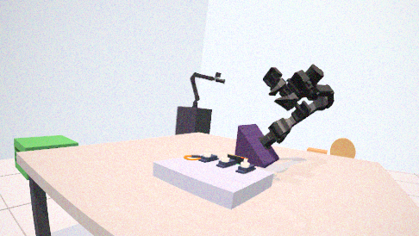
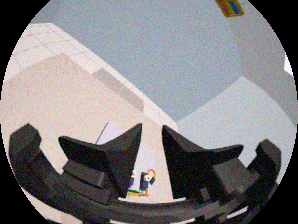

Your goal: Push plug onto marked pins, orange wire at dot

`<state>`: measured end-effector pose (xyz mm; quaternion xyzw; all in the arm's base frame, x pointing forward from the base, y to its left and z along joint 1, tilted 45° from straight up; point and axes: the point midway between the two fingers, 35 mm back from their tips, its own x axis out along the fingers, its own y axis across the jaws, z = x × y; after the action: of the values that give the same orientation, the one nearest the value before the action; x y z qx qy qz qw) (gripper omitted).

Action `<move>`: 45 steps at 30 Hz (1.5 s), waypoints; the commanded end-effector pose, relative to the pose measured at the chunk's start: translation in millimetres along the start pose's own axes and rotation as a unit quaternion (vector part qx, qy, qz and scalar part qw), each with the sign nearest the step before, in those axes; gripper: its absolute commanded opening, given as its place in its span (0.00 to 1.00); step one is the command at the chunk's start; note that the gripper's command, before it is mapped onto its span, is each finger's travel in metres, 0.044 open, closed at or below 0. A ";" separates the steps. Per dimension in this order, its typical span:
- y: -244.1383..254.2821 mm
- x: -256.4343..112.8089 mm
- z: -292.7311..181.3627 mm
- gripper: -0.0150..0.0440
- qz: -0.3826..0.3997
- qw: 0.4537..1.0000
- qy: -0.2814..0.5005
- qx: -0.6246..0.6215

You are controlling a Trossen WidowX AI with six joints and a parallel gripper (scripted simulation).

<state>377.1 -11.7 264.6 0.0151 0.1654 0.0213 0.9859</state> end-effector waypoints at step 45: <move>-86.5 117.8 -257.1 0.45 0.095 0.715 0.577 0.382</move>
<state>412.2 -81.2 -5.6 0.3543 0.6800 0.0571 0.6393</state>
